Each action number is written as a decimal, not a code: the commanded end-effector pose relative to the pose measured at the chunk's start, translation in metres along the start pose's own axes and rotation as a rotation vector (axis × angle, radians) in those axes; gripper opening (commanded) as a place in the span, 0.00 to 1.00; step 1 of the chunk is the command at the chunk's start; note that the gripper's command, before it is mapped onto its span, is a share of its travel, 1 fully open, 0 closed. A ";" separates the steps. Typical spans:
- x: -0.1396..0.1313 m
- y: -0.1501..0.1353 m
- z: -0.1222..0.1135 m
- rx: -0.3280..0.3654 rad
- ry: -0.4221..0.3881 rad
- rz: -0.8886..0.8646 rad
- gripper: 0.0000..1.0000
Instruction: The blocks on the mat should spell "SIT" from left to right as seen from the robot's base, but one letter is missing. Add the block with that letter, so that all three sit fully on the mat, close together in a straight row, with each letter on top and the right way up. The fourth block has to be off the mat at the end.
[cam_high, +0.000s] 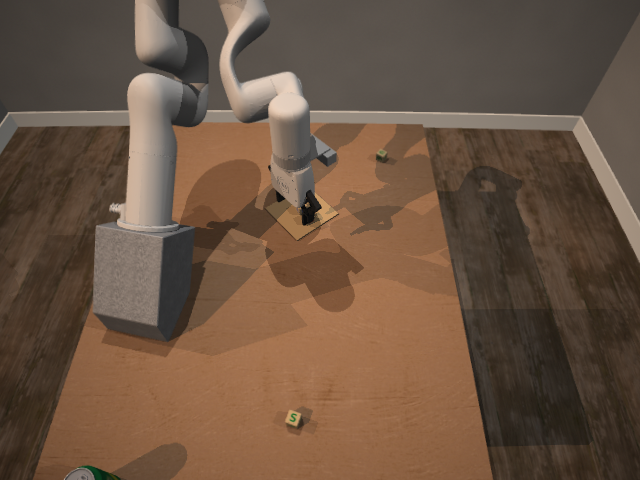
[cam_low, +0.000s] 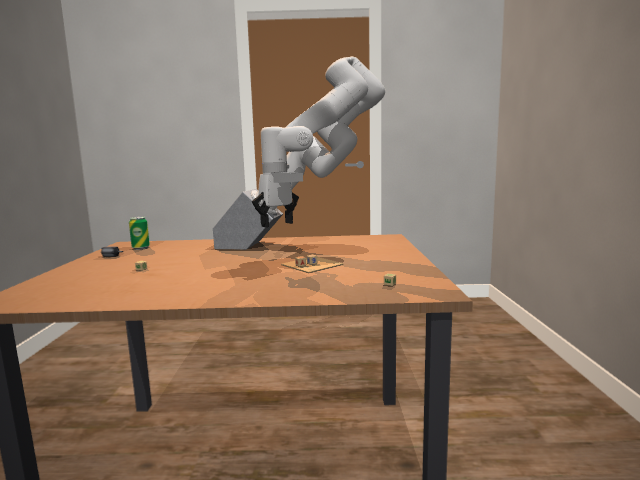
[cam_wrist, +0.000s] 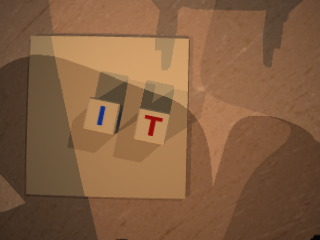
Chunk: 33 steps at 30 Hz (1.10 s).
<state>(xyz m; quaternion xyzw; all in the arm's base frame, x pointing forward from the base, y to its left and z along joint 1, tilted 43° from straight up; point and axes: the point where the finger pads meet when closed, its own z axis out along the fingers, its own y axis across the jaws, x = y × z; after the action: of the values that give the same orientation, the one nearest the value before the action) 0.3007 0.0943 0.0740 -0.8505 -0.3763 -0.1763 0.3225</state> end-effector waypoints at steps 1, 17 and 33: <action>0.001 0.001 -0.001 -0.003 0.002 0.000 1.00; 0.001 0.001 -0.001 -0.003 0.002 0.000 1.00; 0.022 0.042 -0.014 0.019 0.055 -0.021 1.00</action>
<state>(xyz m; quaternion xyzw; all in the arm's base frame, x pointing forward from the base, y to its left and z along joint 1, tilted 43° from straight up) 0.3163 0.0887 0.0765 -0.8455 -0.3780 -0.1844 0.3291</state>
